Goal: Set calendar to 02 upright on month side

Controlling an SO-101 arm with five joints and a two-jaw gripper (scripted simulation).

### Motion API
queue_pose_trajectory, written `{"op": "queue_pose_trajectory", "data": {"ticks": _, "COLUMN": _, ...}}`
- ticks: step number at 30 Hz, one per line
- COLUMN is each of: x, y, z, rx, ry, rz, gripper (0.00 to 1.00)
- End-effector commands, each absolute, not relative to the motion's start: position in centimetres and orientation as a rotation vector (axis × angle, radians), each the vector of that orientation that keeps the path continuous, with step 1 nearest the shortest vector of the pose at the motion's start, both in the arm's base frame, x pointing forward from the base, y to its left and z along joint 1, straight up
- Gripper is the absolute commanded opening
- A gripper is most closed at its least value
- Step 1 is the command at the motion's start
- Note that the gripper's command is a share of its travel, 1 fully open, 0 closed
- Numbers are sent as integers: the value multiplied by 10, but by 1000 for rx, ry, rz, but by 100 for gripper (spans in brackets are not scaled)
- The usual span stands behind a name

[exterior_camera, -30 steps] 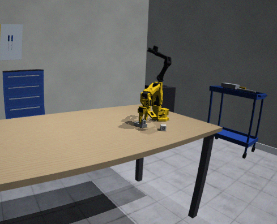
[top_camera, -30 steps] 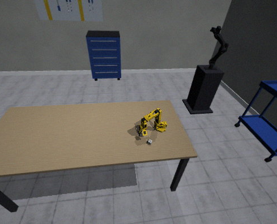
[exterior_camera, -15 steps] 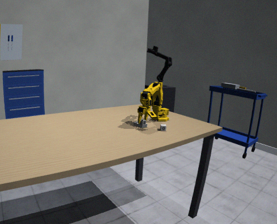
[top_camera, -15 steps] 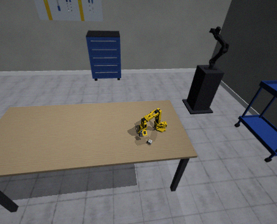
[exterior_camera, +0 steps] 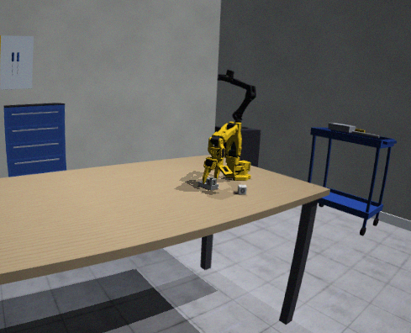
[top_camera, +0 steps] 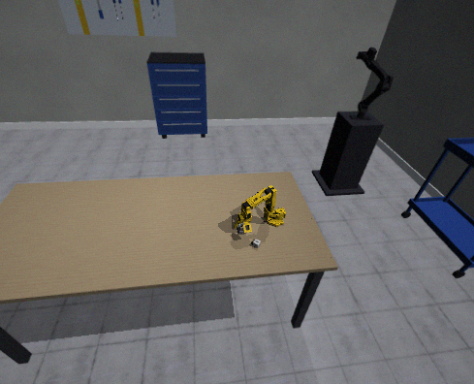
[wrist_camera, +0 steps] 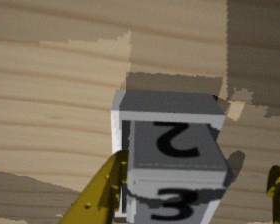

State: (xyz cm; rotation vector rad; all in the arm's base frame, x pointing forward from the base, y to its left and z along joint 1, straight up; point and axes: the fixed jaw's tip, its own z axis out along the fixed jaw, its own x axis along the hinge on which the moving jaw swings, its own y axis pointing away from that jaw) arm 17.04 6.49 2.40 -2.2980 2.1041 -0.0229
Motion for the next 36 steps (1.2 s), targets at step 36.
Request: {"op": "queue_pose_trajectory", "data": {"ticks": 36, "x": 169, "y": 67, "z": 86, "rx": -2284, "ry": 2090, "rz": -35, "gripper": 36}}
